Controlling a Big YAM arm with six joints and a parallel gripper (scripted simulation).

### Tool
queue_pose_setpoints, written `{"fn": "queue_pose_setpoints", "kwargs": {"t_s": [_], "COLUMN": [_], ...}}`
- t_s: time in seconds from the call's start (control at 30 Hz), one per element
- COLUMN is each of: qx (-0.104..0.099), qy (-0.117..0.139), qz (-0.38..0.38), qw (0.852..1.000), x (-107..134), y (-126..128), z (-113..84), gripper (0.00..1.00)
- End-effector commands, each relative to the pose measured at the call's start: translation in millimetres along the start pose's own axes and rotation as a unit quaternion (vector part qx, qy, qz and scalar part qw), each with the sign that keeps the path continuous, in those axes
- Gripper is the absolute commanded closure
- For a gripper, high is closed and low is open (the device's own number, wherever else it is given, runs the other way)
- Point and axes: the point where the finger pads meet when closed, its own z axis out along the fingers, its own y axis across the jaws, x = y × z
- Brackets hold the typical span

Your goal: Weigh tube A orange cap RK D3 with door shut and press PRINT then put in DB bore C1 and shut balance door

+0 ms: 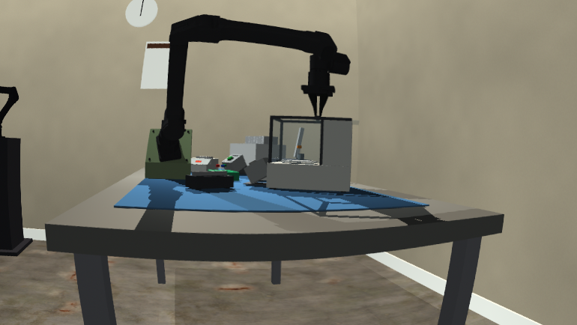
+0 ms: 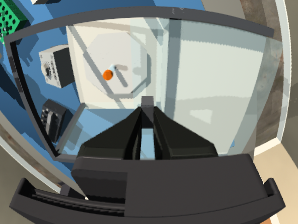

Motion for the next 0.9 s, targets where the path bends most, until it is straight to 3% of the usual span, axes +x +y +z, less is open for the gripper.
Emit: {"fn": "queue_pose_setpoints", "kwargs": {"t_s": [0.0,0.87], "qx": [0.01,0.009], "qy": [-0.003,-0.003], "qz": [0.009,0.008], "qw": [1.0,1.0], "x": [2,2], "y": [7,31], "z": [-8.5,-7.6], "gripper": [0.94,0.94]}}
